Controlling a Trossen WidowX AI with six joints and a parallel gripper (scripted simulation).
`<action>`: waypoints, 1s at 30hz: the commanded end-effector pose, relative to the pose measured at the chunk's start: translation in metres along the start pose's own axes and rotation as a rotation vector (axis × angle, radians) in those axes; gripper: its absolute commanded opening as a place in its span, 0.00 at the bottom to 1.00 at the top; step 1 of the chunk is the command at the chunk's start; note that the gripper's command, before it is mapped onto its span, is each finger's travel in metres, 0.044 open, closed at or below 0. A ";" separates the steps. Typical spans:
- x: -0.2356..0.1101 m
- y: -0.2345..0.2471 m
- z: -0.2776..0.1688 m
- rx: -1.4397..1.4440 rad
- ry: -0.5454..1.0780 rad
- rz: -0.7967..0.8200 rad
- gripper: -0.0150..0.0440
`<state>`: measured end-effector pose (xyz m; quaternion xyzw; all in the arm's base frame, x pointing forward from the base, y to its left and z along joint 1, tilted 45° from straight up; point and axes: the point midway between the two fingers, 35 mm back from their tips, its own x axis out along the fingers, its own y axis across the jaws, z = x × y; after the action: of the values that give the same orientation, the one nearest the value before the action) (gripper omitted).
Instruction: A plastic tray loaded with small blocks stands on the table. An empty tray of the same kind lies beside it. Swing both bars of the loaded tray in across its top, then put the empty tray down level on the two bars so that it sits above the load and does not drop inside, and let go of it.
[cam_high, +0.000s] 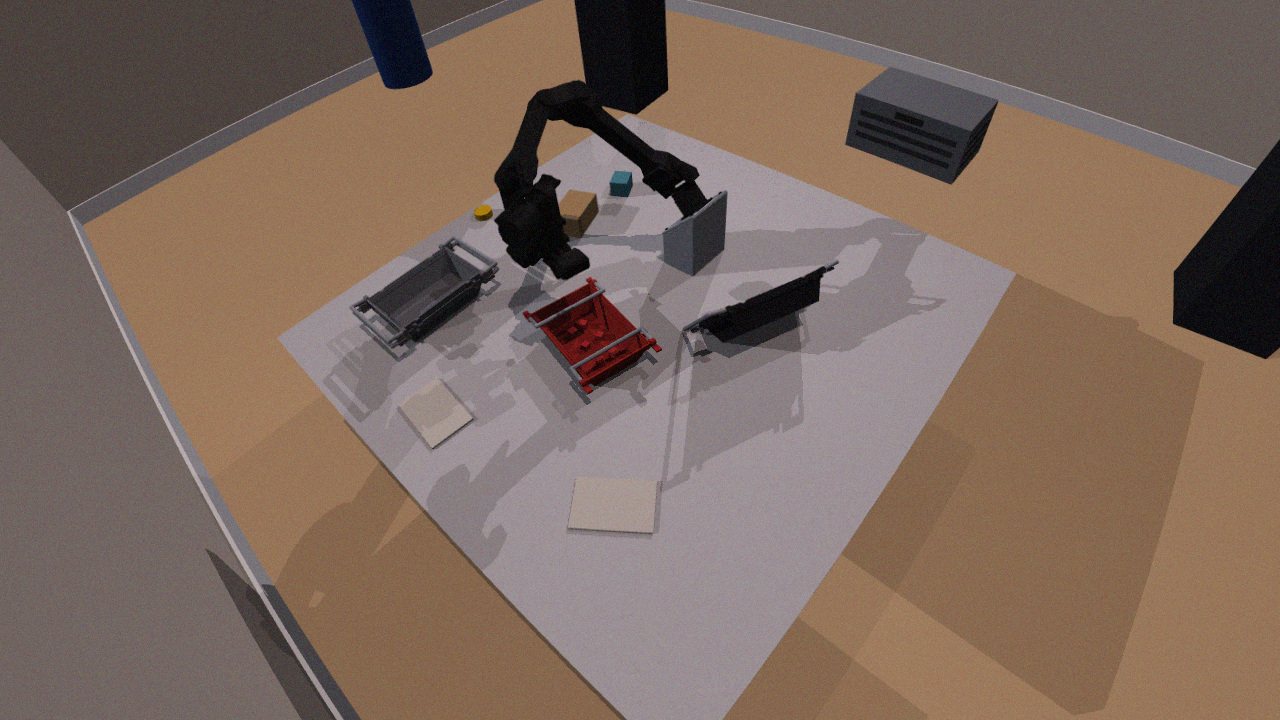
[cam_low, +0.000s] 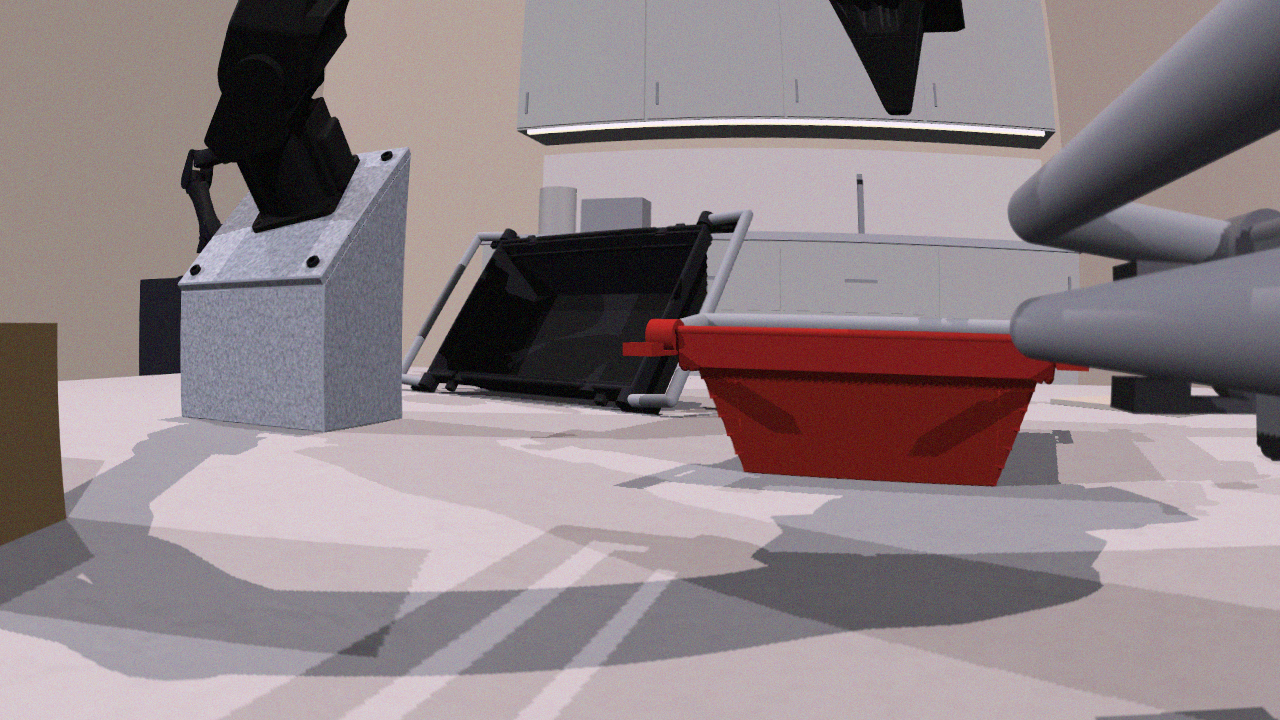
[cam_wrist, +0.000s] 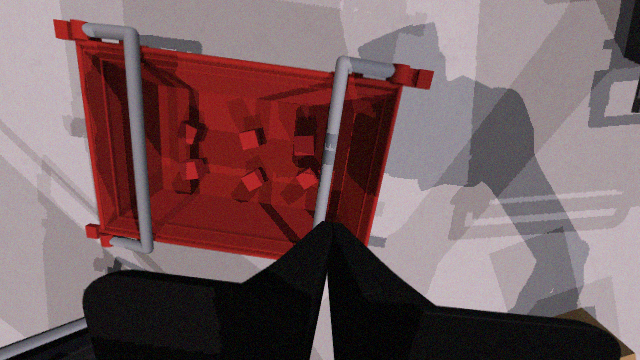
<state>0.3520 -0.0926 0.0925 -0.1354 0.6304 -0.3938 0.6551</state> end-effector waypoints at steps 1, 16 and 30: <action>-0.070 0.000 -0.006 -0.015 -0.008 0.005 0.25; -0.072 0.081 -0.035 -0.091 -0.046 0.045 0.25; -0.083 0.229 -0.191 -0.017 0.028 0.092 0.25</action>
<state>0.2956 0.1451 -0.0027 -0.1159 0.6489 -0.3389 0.6714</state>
